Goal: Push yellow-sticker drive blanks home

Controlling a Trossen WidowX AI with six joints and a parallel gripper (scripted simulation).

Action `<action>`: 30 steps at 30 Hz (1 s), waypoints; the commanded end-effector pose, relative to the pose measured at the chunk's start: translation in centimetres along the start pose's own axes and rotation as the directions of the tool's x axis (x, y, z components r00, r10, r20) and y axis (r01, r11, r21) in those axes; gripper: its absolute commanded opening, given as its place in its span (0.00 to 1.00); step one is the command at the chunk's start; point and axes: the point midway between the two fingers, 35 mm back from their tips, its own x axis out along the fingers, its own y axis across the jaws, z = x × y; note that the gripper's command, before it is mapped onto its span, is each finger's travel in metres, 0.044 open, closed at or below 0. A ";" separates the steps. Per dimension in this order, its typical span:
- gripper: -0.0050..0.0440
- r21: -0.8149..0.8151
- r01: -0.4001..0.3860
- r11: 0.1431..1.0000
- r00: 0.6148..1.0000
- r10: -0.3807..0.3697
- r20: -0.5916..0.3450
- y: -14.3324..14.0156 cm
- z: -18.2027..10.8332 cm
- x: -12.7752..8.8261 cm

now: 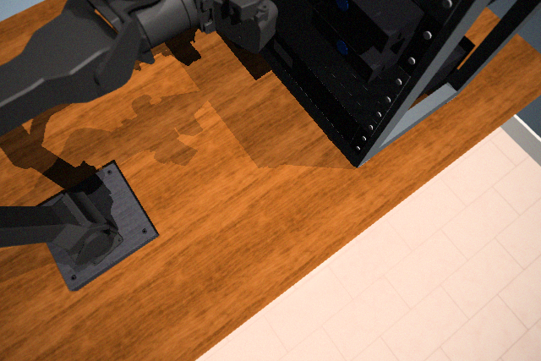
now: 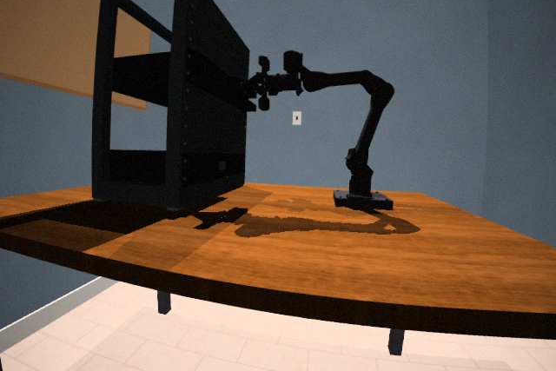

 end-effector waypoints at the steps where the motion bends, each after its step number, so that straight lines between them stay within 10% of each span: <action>1: 0.10 0.006 -0.036 0.999 0.999 0.036 -0.002 1.5 0.0 -0.1; 30: 0.10 0.006 -0.036 0.999 0.999 0.036 -0.002 1.8 0.0 0.7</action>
